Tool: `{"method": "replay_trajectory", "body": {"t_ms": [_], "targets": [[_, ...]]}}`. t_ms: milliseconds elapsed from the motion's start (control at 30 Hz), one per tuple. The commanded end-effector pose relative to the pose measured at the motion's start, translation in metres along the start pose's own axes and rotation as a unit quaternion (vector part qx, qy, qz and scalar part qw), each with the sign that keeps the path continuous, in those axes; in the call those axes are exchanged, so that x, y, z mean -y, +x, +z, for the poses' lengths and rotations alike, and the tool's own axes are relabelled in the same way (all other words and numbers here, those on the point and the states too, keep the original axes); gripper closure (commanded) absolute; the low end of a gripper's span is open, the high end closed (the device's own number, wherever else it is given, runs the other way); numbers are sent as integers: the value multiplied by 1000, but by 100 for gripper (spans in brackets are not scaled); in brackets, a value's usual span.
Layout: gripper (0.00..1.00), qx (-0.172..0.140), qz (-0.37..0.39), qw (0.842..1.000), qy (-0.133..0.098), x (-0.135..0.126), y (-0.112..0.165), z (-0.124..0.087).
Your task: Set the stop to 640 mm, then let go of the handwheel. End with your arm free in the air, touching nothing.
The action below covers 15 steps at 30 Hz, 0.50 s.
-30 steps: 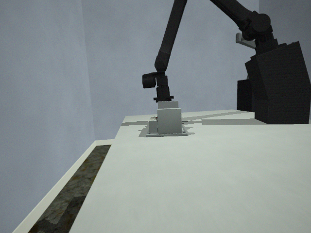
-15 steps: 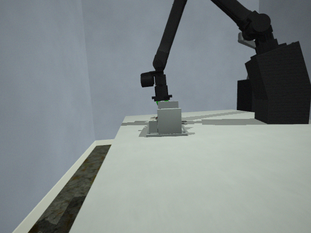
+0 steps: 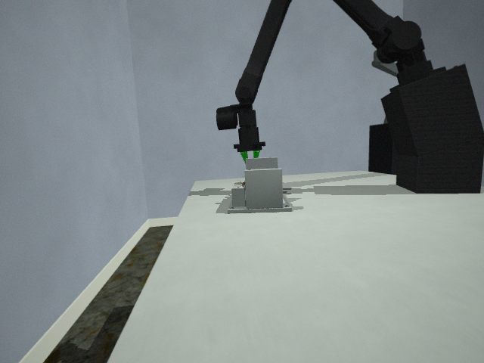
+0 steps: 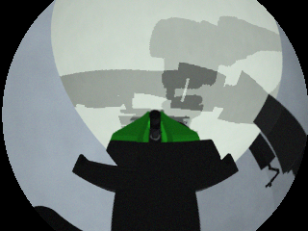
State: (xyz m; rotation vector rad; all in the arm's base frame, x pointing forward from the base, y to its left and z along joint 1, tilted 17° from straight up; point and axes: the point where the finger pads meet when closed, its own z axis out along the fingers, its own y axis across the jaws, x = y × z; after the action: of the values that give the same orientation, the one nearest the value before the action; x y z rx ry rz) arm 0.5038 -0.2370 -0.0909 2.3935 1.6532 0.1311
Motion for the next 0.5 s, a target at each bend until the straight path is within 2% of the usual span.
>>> {"method": "replay_trajectory", "body": {"t_ms": [0, 100, 133, 267, 367, 400, 467], "targets": [[94, 5, 3, 998, -63, -53, 0, -36], [94, 5, 3, 998, -63, -49, 0, -39], [94, 4, 2, 999, -46, -27, 1, -34], [94, 4, 1, 999, -40, -15, 0, -42], [94, 4, 2, 999, -43, -13, -1, -46], [94, 5, 3, 998, -58, -30, -2, -53], [94, 5, 3, 998, -59, -30, -2, -53]]}}
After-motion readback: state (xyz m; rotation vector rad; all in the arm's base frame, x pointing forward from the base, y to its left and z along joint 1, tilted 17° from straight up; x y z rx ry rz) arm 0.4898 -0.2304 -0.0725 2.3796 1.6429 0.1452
